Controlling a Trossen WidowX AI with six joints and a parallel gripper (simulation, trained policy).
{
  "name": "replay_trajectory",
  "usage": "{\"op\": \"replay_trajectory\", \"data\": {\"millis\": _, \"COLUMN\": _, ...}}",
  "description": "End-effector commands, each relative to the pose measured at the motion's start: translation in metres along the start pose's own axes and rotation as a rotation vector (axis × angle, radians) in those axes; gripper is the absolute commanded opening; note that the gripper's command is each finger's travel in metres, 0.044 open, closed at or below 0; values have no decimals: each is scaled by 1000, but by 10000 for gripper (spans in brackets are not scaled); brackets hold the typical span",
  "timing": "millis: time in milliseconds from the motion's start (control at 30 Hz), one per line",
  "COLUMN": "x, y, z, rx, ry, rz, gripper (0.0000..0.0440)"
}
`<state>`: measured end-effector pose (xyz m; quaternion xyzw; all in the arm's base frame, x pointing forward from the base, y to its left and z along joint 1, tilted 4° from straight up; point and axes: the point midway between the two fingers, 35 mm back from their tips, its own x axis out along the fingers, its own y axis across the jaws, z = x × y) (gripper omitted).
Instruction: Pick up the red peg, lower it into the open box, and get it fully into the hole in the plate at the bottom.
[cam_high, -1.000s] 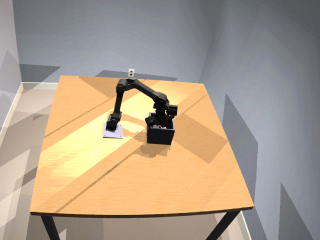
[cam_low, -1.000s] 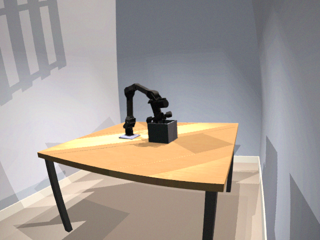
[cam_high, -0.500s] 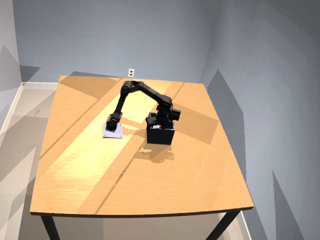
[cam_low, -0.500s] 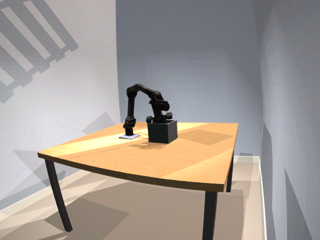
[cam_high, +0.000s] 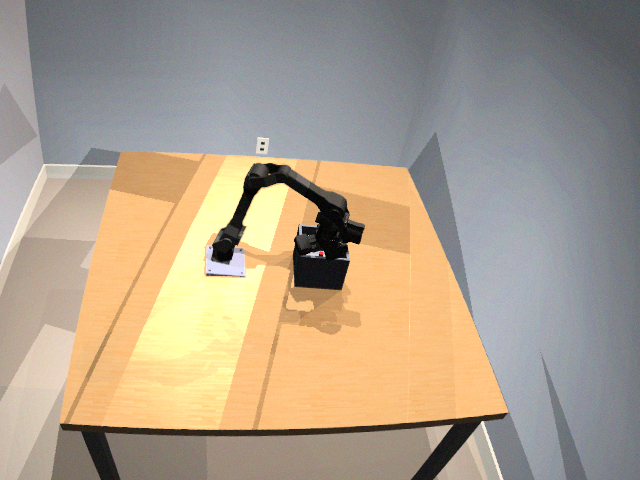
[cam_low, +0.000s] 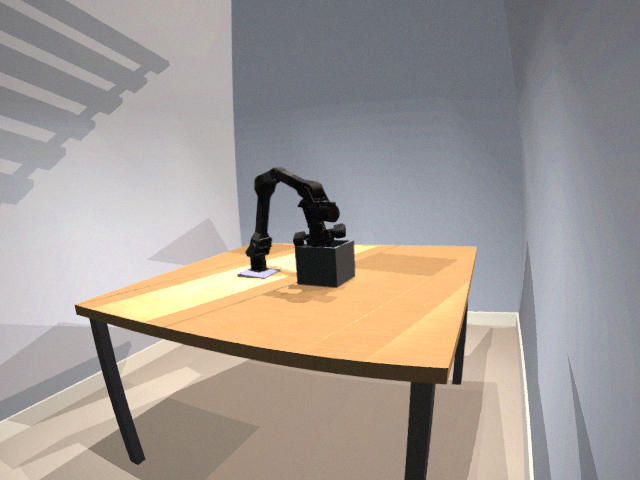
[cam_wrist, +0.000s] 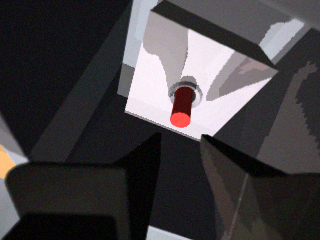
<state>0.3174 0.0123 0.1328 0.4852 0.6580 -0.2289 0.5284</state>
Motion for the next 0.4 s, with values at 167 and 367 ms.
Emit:
{"op": "replay_trajectory", "data": {"millis": 167, "x": 31, "y": 50, "z": 37, "rx": -187, "ry": -8, "rz": 162, "gripper": 134}}
{"op": "replay_trajectory", "data": {"millis": 367, "x": 27, "y": 59, "z": 38, "rx": -215, "ry": 8, "rz": 187, "gripper": 151}}
